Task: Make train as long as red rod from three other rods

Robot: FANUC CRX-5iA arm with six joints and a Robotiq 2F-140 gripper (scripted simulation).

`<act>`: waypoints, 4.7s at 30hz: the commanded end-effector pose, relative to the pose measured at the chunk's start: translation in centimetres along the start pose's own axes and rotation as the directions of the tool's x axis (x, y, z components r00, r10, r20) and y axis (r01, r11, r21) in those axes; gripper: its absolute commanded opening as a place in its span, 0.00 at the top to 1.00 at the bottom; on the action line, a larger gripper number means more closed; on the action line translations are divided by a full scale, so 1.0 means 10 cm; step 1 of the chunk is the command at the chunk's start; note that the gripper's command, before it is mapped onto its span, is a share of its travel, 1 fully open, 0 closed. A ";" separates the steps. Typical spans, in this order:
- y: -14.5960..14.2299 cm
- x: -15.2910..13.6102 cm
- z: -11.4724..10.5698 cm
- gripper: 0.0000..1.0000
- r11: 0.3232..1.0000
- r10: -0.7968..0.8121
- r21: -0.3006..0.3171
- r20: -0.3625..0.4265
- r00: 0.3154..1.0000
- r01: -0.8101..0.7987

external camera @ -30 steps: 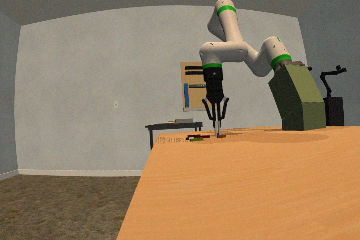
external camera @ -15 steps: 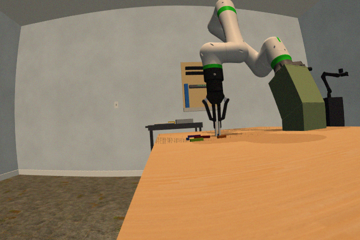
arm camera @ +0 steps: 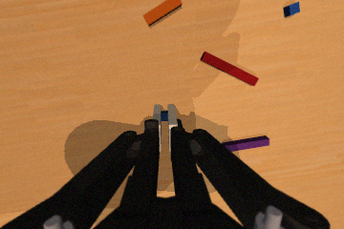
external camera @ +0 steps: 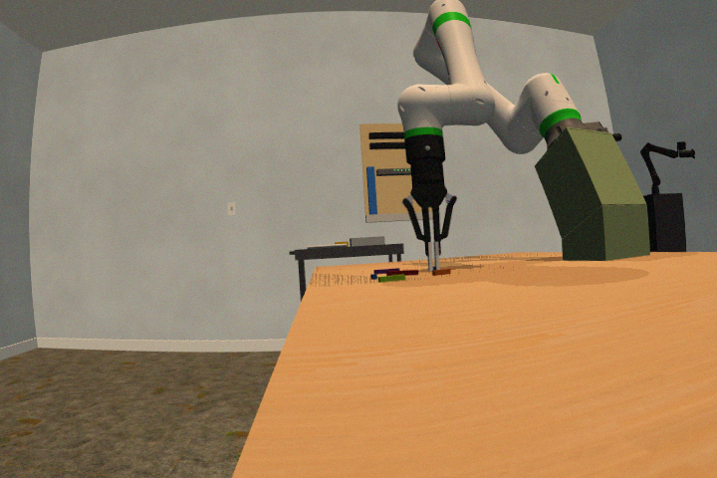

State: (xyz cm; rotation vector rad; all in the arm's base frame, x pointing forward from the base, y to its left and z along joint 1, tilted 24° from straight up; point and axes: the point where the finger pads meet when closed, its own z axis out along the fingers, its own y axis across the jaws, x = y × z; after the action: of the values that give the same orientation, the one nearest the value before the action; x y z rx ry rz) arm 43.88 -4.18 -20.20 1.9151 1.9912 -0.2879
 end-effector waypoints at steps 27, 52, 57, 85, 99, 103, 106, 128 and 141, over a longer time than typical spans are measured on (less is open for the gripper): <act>0.00 0.00 0.00 0.85 1.000 0.000 0.000 0.000 1.000 0.000; 0.00 0.00 -0.47 0.85 1.000 0.000 0.000 0.000 1.000 0.000; 0.00 0.00 -0.64 0.85 1.000 0.000 0.000 0.000 1.000 0.000; 0.00 0.00 -0.90 0.00 1.000 0.000 0.000 0.000 1.000 0.000; 0.68 0.57 -0.85 0.00 0.986 -0.168 -0.002 0.002 0.986 0.168; 0.90 0.79 -0.80 0.00 0.973 -0.229 -0.002 0.002 0.973 0.229; 1.06 0.96 -0.76 0.00 0.961 -0.275 -0.001 0.001 0.961 0.275; 1.29 1.25 -0.68 0.85 0.937 -0.350 0.000 -0.001 0.937 0.350; 1.29 1.25 -0.68 0.85 0.937 -0.350 0.000 -0.001 0.937 0.350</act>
State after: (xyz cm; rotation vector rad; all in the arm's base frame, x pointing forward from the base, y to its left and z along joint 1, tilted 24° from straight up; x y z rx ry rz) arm 55.68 10.73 -17.66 1.5492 2.3272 -0.3779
